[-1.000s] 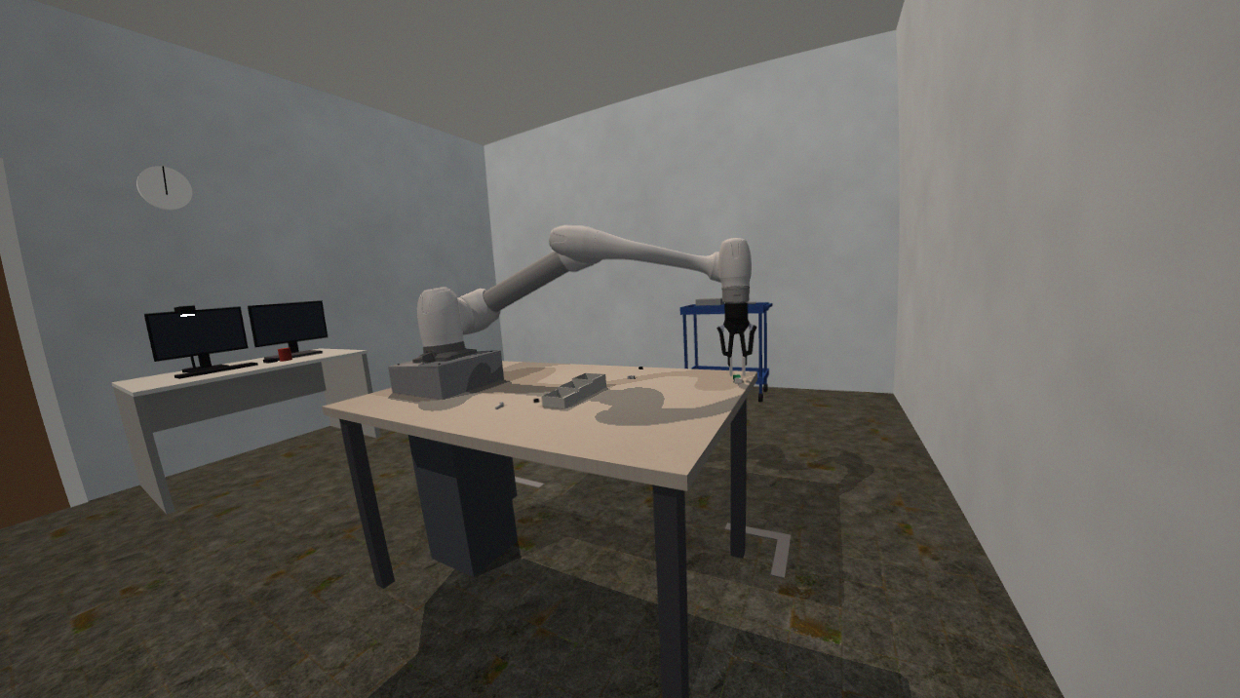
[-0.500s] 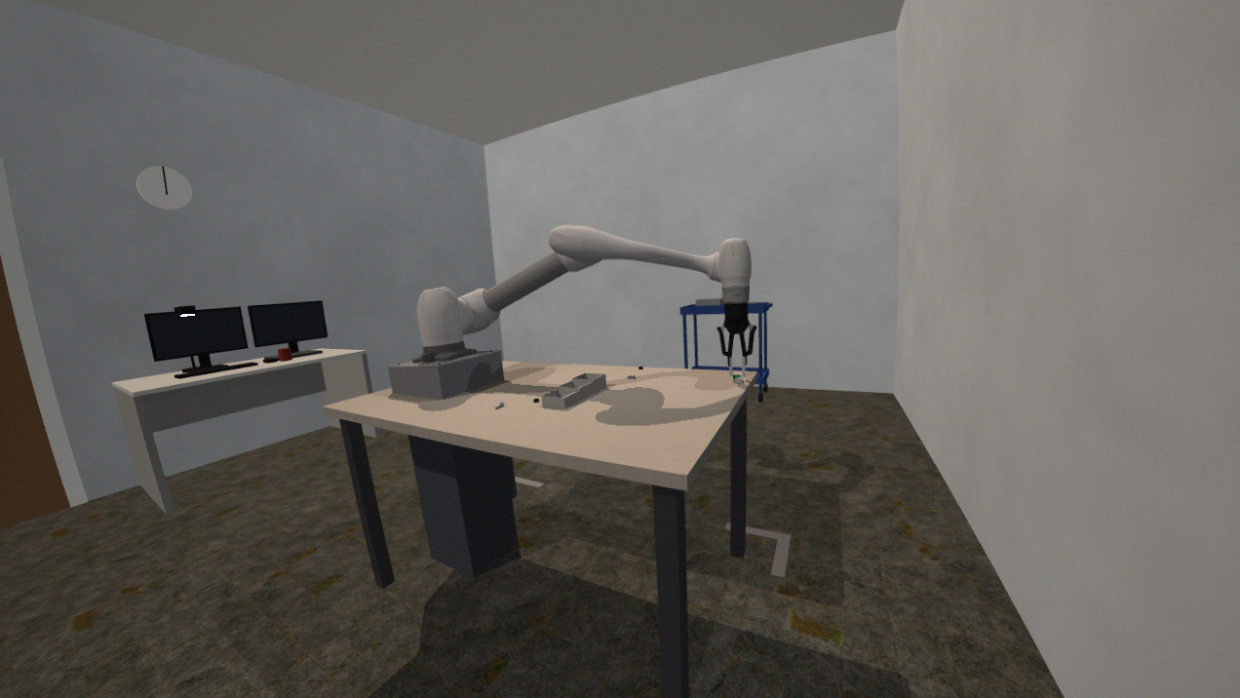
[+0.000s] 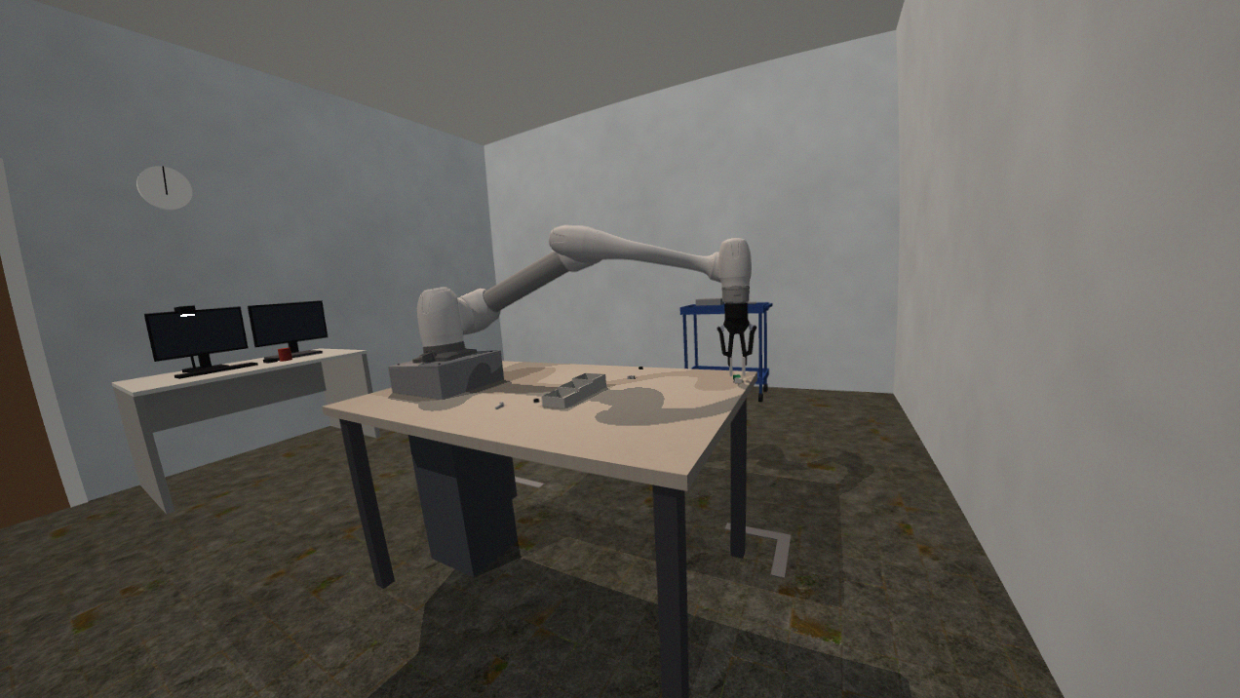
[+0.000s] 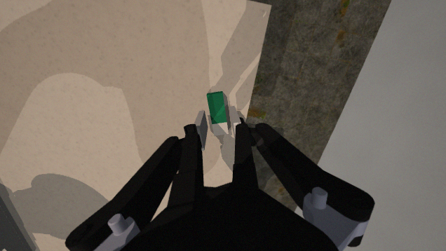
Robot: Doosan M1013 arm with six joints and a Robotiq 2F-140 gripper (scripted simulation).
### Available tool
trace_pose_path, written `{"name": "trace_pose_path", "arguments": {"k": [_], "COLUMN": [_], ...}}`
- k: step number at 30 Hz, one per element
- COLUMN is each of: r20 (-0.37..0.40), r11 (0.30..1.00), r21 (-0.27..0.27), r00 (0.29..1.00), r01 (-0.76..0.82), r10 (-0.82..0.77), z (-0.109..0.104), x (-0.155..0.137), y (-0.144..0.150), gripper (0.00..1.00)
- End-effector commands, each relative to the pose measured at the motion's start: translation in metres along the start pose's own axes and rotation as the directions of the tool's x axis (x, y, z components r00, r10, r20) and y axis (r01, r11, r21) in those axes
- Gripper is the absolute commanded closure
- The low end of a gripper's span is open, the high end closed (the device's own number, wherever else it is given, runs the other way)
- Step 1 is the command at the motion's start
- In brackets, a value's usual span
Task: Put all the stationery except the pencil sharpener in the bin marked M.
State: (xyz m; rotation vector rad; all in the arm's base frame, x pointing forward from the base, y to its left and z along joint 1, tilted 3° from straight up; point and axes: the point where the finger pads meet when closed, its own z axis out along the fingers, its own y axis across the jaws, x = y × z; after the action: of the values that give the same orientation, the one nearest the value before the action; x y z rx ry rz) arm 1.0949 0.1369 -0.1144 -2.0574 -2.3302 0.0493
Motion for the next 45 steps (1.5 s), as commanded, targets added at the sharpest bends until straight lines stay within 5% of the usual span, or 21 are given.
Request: {"name": "trace_pose_path", "arguments": {"k": [1,45], "r20": [-0.006,-0.006], "r11": [1.0,1.0], "r21": [0.002,0.002], "r00": [1.0,1.0], "r01": [0.0,0.0], "r10": [0.0,0.0], "z": [0.0069,0.0162], "x": [0.0029,0.0046], "y": [-0.0006,-0.0008], "gripper": [0.69,0.69]}}
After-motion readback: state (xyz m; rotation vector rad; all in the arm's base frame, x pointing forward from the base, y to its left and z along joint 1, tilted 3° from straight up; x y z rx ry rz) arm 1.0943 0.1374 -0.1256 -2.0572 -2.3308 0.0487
